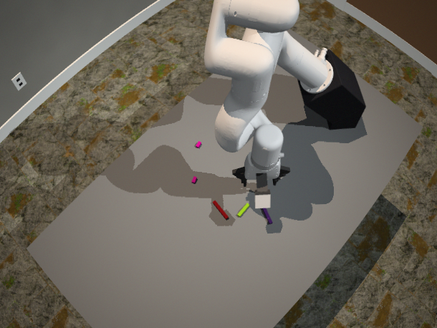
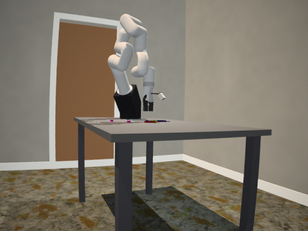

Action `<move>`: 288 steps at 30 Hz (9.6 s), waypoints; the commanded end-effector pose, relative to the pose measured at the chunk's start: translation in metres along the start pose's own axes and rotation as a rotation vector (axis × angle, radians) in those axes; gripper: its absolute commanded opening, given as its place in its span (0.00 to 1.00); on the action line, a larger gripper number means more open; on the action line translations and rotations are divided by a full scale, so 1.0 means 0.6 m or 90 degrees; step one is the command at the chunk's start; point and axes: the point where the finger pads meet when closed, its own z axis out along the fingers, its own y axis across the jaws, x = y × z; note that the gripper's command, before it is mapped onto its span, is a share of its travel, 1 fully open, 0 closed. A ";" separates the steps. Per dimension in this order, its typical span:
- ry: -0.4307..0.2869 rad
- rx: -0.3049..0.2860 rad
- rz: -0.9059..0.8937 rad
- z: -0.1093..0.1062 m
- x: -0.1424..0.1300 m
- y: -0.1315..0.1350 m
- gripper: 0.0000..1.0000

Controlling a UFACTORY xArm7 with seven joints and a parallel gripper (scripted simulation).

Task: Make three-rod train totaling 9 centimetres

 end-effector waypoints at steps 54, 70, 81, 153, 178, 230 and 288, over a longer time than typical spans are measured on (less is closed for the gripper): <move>0.001 0.001 0.999 -0.001 -0.093 0.281 1.00; 0.001 0.001 0.999 -0.001 -0.093 0.281 1.00; 0.001 0.001 0.999 -0.001 -0.093 0.281 1.00; 0.006 0.014 1.404 -0.001 -0.142 0.268 1.00; 0.001 0.008 1.900 -0.001 -0.215 0.243 1.00; 0.000 0.004 1.969 -0.002 -0.227 0.238 1.00; 0.000 0.004 1.969 -0.002 -0.227 0.238 1.00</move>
